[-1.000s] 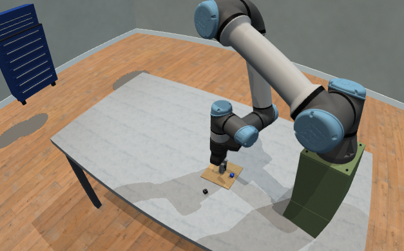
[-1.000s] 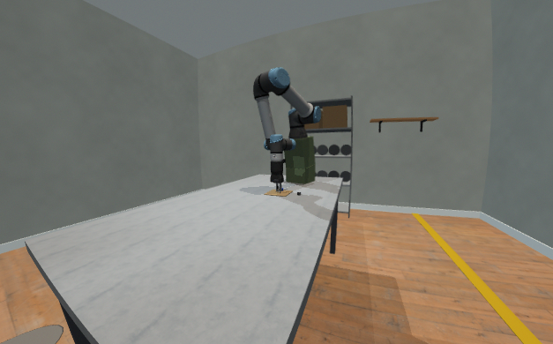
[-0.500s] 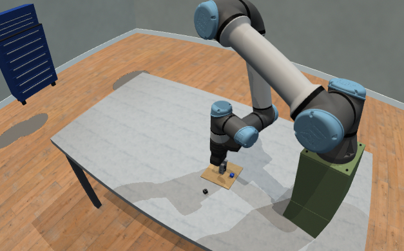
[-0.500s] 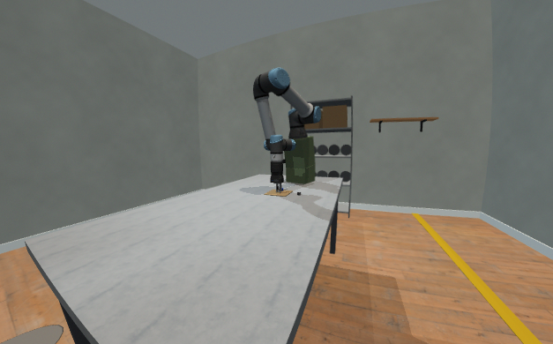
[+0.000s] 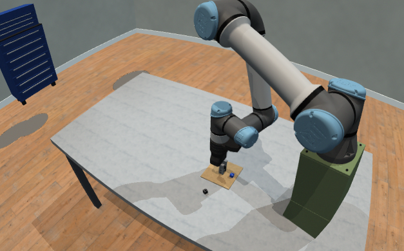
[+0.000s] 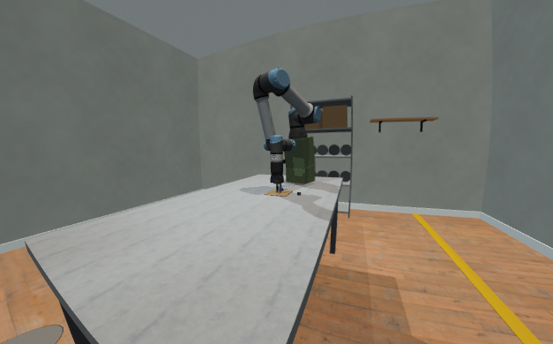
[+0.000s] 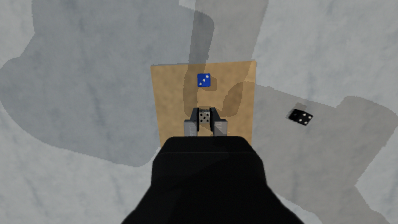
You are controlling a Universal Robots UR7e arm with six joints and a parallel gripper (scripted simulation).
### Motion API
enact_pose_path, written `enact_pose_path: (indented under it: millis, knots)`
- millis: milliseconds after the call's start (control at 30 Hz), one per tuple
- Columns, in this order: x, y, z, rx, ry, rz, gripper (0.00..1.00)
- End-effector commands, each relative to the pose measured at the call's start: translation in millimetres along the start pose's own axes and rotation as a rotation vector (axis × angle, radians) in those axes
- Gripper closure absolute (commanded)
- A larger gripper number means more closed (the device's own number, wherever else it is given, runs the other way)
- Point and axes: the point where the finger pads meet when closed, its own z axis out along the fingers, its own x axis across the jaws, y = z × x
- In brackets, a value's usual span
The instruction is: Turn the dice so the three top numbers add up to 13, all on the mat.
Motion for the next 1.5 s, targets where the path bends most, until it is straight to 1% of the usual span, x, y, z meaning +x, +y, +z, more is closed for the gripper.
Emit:
enact_pose_path:
  millis: [0, 933, 967, 1033, 1067, 1133, 1167, 1233, 1267, 1400, 1433, 1467]
  knots:
    - [-0.1, 0.5, -0.4, -0.001, 0.000, 0.000, 0.66]
    - [-0.1, 0.5, -0.4, -0.001, 0.000, 0.000, 0.66]
    - [-0.1, 0.5, -0.4, -0.001, 0.000, 0.000, 0.60]
    - [-0.1, 0.5, -0.4, -0.001, 0.000, 0.000, 0.60]
    - [-0.1, 0.5, -0.4, -0.001, 0.000, 0.000, 0.54]
    - [-0.1, 0.5, -0.4, -0.001, 0.000, 0.000, 0.54]
    - [-0.1, 0.5, -0.4, -0.001, 0.000, 0.000, 0.48]
    - [-0.1, 0.5, -0.4, -0.001, 0.000, 0.000, 0.48]
    - [-0.1, 0.5, -0.4, -0.001, 0.000, 0.000, 0.42]
    - [-0.1, 0.5, -0.4, -0.001, 0.000, 0.000, 0.42]
    - [-0.1, 0.5, -0.4, -0.001, 0.000, 0.000, 0.36]
    - [-0.1, 0.5, -0.4, -0.001, 0.000, 0.000, 0.36]
